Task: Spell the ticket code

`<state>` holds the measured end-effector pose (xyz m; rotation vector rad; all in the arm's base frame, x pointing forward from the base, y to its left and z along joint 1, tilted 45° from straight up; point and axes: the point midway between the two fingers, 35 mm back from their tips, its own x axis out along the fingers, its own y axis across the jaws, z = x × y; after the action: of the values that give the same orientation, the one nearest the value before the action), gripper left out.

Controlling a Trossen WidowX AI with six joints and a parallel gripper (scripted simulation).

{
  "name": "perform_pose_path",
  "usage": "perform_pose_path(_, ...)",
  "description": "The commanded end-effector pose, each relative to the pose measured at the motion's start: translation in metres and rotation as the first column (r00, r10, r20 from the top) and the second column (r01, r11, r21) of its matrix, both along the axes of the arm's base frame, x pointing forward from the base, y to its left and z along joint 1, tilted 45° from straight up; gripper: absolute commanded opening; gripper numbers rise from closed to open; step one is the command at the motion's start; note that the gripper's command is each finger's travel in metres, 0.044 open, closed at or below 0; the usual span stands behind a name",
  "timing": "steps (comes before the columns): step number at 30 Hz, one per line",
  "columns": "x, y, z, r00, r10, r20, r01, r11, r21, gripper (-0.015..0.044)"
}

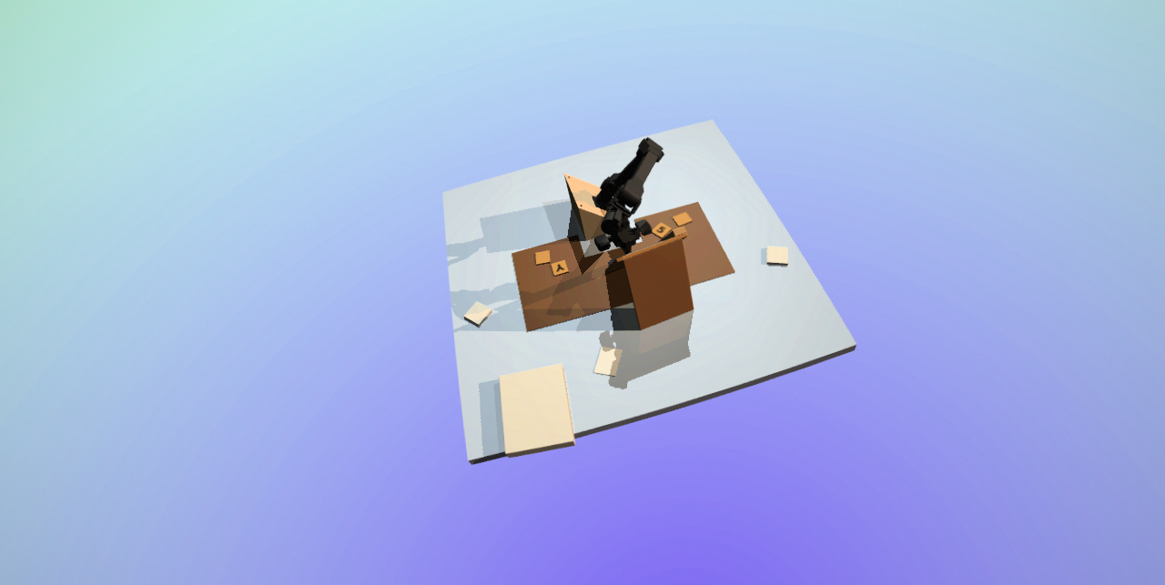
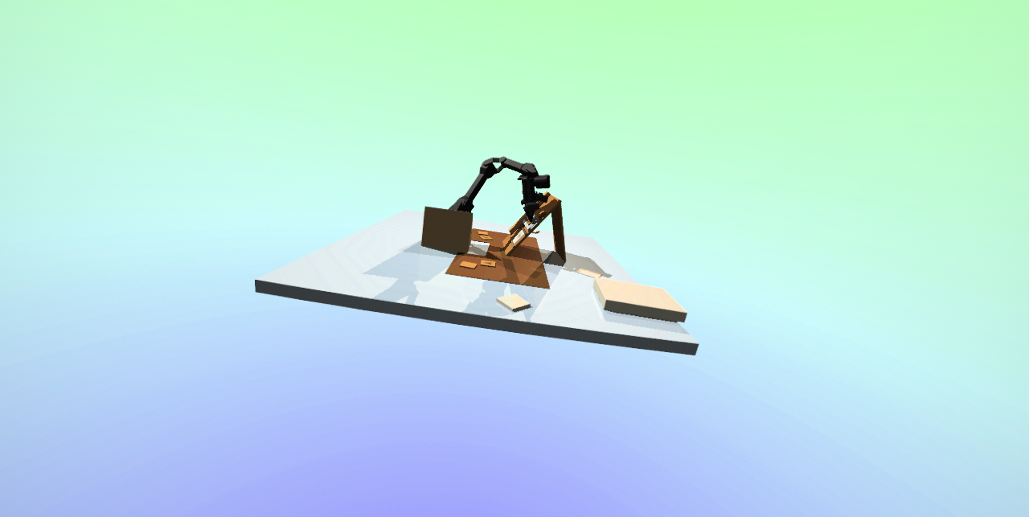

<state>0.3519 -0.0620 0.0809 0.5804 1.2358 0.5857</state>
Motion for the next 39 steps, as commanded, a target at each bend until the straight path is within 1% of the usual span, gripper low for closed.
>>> perform_pose_path(1,0.0,0.001,0.002,1.0,-0.004,0.001,0.004,1.0,0.004,0.0)
perform_pose_path(15,0.0,0.004,0.004,1.0,-0.004,0.001,0.004,1.0,0.005,0.0)
perform_pose_path(38,-0.024,-0.013,0.013,1.0,-0.004,-0.001,0.004,1.0,0.004,0.0)
perform_pose_path(39,-0.023,-0.013,0.014,1.0,0.0,0.011,0.0,1.0,0.005,0.0026)
